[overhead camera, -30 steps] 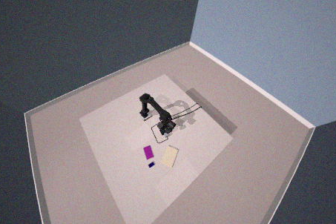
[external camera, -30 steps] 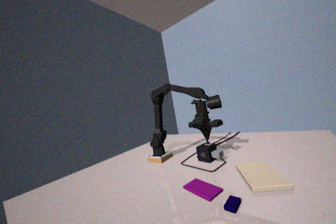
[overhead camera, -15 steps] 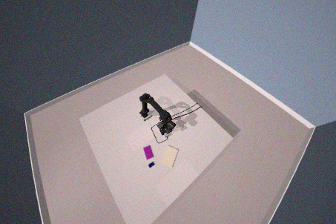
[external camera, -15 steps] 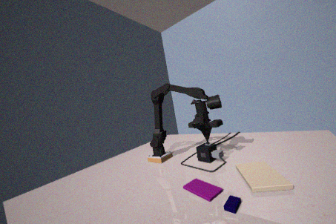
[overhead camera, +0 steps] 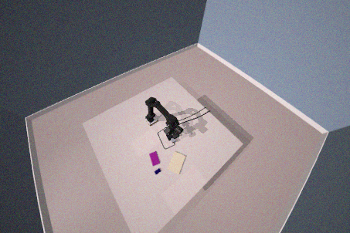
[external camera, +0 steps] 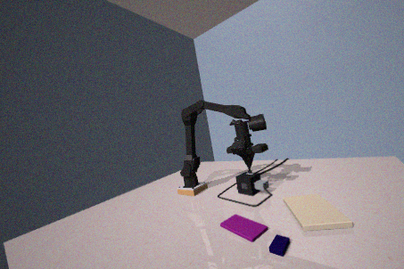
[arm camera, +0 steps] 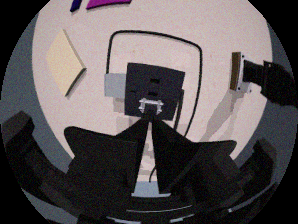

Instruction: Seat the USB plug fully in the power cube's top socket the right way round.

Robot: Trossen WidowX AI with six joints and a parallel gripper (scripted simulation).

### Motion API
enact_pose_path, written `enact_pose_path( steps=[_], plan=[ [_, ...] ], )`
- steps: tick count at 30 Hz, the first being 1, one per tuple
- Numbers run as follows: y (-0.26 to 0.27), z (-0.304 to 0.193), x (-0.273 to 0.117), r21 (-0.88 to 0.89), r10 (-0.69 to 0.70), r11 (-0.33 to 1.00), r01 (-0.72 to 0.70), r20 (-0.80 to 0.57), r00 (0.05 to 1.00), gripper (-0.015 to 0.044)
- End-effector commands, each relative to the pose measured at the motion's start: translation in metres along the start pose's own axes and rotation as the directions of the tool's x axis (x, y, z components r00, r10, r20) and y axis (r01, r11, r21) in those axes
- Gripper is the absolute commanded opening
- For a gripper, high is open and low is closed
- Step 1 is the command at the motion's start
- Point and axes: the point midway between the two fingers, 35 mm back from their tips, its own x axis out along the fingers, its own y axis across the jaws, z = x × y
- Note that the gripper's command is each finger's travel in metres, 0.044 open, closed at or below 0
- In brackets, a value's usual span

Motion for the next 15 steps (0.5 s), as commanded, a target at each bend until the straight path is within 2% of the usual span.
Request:
enact_pose_path(
  steps=[1, 13, 15],
  plan=[
    [0.0002, -0.0001, 0.0018, 0.003, -0.002, 1.0, 0.002, 0.0, 1.0, 0.0],
    [0.0002, -0.0001, 0.0018, 0.003, -0.002, 1.0, 0.002, 0.0, 1.0, 0.0],
    [0.0, -0.0001, 0.0001, 0.0, 0.0, 1.0, 0.0, -0.001, 1.0, 0.0053]
  ],
)
